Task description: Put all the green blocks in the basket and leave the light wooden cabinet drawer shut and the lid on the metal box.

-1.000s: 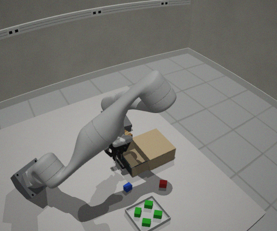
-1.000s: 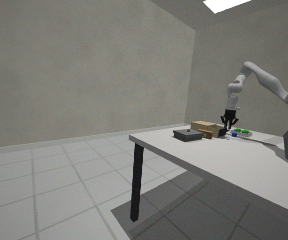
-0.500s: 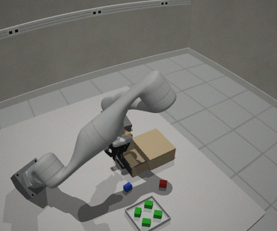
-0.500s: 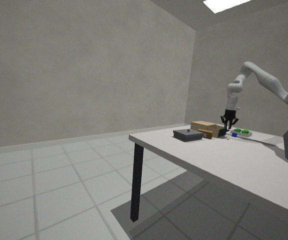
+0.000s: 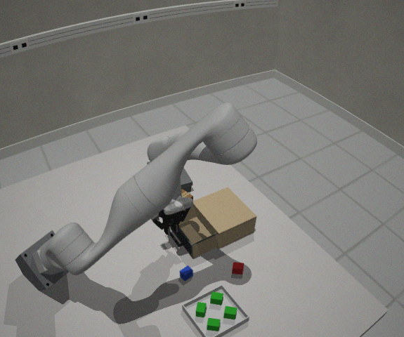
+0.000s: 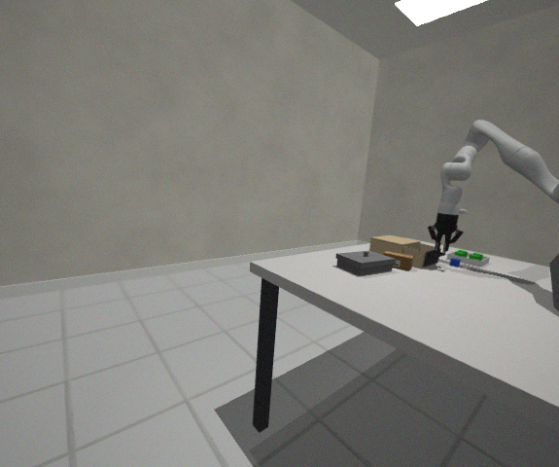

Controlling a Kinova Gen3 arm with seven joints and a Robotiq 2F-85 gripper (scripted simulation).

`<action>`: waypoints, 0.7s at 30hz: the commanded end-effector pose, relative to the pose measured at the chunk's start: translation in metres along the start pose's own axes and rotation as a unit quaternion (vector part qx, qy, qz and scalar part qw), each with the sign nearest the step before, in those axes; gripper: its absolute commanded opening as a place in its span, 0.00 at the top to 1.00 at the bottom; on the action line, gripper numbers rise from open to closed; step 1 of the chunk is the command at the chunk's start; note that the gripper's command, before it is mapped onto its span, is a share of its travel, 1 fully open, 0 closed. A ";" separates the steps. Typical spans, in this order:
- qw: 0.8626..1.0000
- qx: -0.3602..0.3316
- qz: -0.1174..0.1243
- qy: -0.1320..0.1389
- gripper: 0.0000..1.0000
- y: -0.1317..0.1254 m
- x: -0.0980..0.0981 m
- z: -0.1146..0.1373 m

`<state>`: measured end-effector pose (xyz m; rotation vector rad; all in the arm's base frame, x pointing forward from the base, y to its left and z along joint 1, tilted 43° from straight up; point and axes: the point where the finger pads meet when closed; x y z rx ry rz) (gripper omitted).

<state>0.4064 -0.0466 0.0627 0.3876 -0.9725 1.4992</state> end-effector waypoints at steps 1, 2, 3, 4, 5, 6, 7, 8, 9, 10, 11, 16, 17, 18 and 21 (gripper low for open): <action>1.000 -0.002 0.002 -0.001 0.70 -0.002 -0.003 -0.001; 1.000 -0.002 0.002 -0.001 0.70 -0.002 -0.003 -0.001; 1.000 -0.002 0.002 -0.001 0.70 -0.002 -0.003 -0.001; 1.000 -0.002 0.002 -0.001 0.70 -0.002 -0.003 -0.001; 1.000 -0.002 0.002 -0.001 0.70 -0.002 -0.004 -0.001; 1.000 -0.002 0.002 -0.001 0.70 -0.002 -0.004 -0.001; 1.000 -0.002 0.002 -0.001 0.70 -0.002 -0.005 -0.001; 1.000 -0.002 0.002 -0.001 0.70 -0.002 -0.006 -0.001; 1.000 -0.002 0.002 -0.001 0.70 -0.002 -0.006 -0.001; 1.000 -0.002 0.002 -0.001 0.70 -0.002 -0.007 -0.001; 1.000 -0.002 0.002 -0.001 0.70 -0.002 -0.008 -0.001; 1.000 -0.002 0.002 -0.001 0.70 -0.002 -0.012 -0.001; 1.000 -0.002 0.002 -0.001 0.70 -0.002 -0.013 -0.001; 1.000 -0.002 0.002 -0.001 0.70 -0.002 -0.014 -0.001; 1.000 -0.001 0.002 -0.001 0.70 -0.002 -0.015 -0.001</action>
Point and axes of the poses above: the point where the finger pads meet when closed, its own x axis back along the fingers, its own y axis across the jaws, z = x × y, and after that the axes turned 7 degrees about -x, right-handed
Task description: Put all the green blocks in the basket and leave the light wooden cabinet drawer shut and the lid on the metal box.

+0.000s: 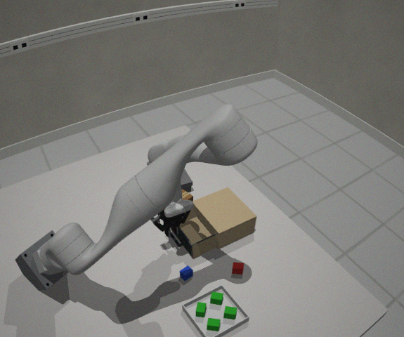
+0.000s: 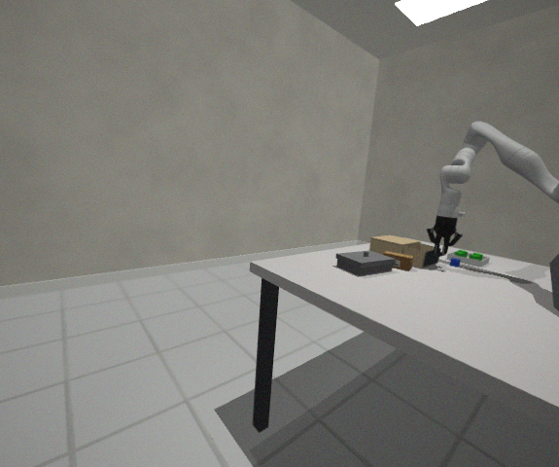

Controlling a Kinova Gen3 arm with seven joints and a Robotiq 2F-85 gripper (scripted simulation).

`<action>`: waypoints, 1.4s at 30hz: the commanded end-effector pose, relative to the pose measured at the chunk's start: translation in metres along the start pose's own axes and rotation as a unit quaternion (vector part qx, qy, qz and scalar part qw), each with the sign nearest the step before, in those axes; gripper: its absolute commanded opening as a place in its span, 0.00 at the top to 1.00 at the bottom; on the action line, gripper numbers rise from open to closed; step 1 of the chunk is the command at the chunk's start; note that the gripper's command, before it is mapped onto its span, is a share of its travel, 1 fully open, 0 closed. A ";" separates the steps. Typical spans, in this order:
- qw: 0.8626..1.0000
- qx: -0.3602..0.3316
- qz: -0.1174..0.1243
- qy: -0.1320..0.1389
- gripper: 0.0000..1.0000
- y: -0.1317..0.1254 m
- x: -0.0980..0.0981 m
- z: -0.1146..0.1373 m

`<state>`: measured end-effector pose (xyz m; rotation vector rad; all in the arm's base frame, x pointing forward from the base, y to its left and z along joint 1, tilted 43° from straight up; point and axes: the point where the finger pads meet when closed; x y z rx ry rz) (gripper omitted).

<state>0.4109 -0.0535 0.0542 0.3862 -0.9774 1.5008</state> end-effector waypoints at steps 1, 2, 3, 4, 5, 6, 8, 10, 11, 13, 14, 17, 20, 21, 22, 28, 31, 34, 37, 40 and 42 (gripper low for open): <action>1.000 0.000 0.000 0.000 0.70 0.000 -0.004 0.001; 1.000 0.000 0.000 0.000 0.70 0.000 -0.005 0.001; 1.000 0.000 0.000 0.000 0.70 0.000 -0.006 0.001; 1.000 0.000 0.000 0.000 0.70 0.000 -0.007 0.001; 1.000 0.000 0.000 0.000 0.70 0.000 -0.008 0.001; 1.000 0.000 0.000 0.000 0.70 0.000 -0.009 0.001; 1.000 0.000 0.000 0.000 0.70 0.000 -0.010 0.001; 1.000 0.000 0.000 0.000 0.70 0.000 -0.012 0.001; 1.000 0.000 0.000 0.000 0.70 0.000 -0.012 0.001; 1.000 0.000 0.000 0.000 0.70 0.000 -0.014 0.001; 1.000 0.000 0.000 0.000 0.70 0.000 -0.014 0.001; 1.000 0.000 0.000 0.000 0.70 0.000 -0.015 0.001; 1.000 0.000 0.001 0.000 0.70 0.000 -0.016 0.000; 1.000 0.000 0.000 0.000 0.70 0.000 -0.016 0.000; 1.000 0.000 0.000 0.000 0.70 0.000 -0.017 0.000; 1.000 0.000 0.001 0.000 0.70 0.000 -0.018 0.000; 1.000 0.000 0.001 0.000 0.70 0.000 -0.018 0.000; 1.000 0.000 0.001 0.000 0.70 0.000 -0.018 0.000; 1.000 0.000 0.001 0.000 0.70 0.000 -0.018 0.000; 1.000 0.000 0.001 0.000 0.70 0.000 -0.018 0.000; 1.000 0.000 0.001 0.000 0.70 0.000 -0.018 0.000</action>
Point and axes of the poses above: the point where the finger pads meet when closed, its own x axis back along the fingers, its own y axis across the jaws, z = x × y, and after that the axes turned 7 degrees about -x, right-handed
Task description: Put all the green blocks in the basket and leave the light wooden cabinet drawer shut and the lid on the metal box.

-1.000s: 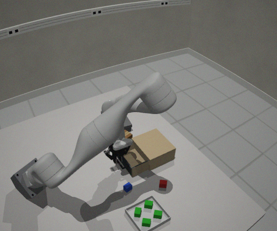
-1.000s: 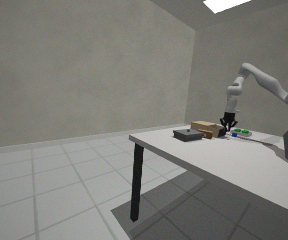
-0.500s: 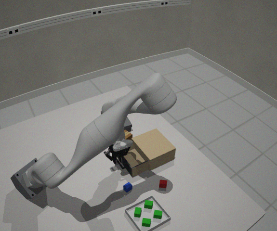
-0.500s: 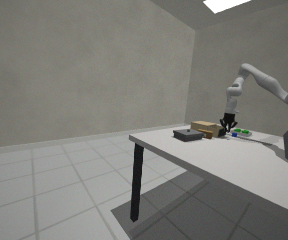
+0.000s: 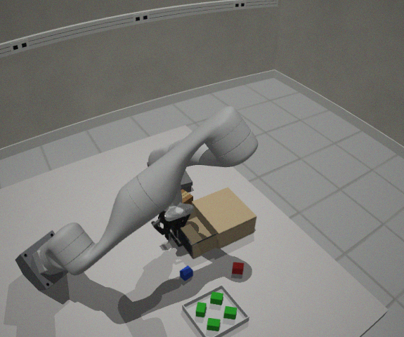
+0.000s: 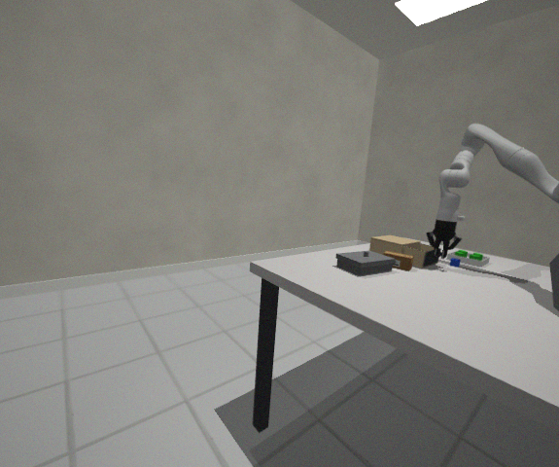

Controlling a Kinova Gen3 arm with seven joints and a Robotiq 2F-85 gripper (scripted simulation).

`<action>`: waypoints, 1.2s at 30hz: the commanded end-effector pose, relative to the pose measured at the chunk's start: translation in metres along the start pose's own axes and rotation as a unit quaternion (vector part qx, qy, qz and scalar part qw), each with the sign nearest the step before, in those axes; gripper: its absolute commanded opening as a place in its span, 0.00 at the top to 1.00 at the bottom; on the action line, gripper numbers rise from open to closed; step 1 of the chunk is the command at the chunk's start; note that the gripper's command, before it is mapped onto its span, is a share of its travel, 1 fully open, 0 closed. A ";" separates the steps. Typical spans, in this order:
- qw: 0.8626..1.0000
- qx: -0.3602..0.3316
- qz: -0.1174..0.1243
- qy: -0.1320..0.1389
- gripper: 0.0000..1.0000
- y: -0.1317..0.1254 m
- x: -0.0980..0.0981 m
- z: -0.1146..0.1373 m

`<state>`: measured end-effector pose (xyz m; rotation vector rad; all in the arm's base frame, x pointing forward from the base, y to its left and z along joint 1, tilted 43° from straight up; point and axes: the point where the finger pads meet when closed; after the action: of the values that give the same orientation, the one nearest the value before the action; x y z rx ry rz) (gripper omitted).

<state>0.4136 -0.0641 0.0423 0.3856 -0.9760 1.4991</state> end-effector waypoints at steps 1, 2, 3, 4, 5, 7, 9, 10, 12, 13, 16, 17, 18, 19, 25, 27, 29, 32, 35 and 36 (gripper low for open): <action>1.000 0.000 0.001 0.000 0.70 0.000 -0.002 0.000; 1.000 0.000 0.001 0.000 0.70 0.000 -0.002 0.000; 1.000 0.000 0.001 0.000 0.70 0.000 -0.002 0.000; 1.000 0.000 0.001 0.000 0.70 0.000 -0.002 0.000; 1.000 0.000 0.001 0.000 0.70 0.000 -0.002 0.000; 1.000 0.000 0.001 0.000 0.70 0.000 -0.002 0.000; 1.000 0.000 0.001 0.000 0.70 0.000 -0.002 0.000; 1.000 0.000 0.001 0.000 0.70 0.000 -0.002 0.000; 1.000 0.000 0.001 0.000 0.70 0.000 -0.002 0.000; 1.000 0.000 0.001 0.000 0.70 0.000 -0.002 0.000; 1.000 0.000 0.001 0.000 0.70 0.000 -0.002 0.000; 1.000 0.000 0.001 0.000 0.70 0.000 -0.002 0.000; 1.000 0.000 0.001 0.000 0.70 0.000 -0.002 0.000; 1.000 0.000 0.001 0.000 0.70 0.000 -0.002 0.000; 1.000 0.000 0.001 0.000 0.70 0.000 -0.002 0.000; 1.000 0.000 0.001 0.000 0.70 0.000 -0.002 0.000; 1.000 0.000 0.001 0.000 0.70 -0.002 -0.002 0.000; 1.000 0.000 0.001 0.000 0.70 -0.006 -0.002 0.000; 1.000 0.000 0.001 0.000 0.70 -0.006 -0.002 0.000; 1.000 0.000 0.001 0.000 0.70 -0.006 -0.002 0.000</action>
<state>0.4182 -0.0642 0.0428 0.3848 -0.9809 1.4991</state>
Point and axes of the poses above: the point where the finger pads meet when closed, its own x axis back along the fingers, its own y axis across the jaws, z = x × y, and after that the axes turned 7 degrees about -x, right-handed
